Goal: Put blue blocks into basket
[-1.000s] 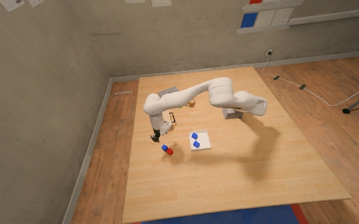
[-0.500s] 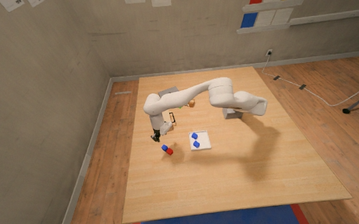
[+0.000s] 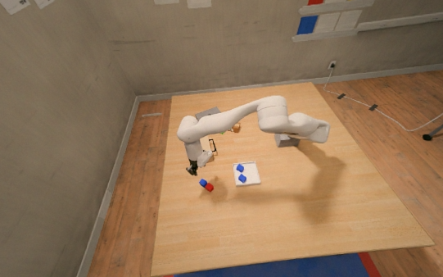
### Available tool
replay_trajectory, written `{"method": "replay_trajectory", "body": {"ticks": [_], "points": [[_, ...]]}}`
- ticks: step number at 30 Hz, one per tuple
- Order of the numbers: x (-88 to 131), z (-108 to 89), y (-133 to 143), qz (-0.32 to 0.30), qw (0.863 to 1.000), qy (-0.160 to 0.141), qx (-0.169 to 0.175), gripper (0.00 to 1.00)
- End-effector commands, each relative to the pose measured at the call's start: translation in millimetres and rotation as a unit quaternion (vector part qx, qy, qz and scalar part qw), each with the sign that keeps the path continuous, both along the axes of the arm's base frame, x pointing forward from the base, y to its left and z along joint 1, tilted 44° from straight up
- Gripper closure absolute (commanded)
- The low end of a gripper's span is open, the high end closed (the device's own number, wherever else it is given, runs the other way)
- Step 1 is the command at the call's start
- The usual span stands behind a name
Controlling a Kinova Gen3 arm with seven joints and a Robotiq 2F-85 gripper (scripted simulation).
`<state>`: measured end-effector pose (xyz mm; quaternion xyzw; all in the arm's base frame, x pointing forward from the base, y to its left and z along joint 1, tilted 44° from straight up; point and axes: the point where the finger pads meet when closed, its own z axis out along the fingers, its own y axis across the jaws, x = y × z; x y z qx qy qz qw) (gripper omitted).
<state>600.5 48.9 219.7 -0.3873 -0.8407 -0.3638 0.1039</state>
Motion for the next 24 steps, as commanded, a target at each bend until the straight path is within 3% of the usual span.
{"method": "replay_trajectory", "body": {"ticks": [1, 14, 24], "points": [[0, 0.7, -1, -0.001, 1.0, -0.001, 0.0, 0.31], [1, -2.2, 2, -0.001, 1.0, -0.001, 0.0, 0.31], [3, -16.6, 16, -0.001, 1.0, -0.001, 0.0, 0.31]]}}
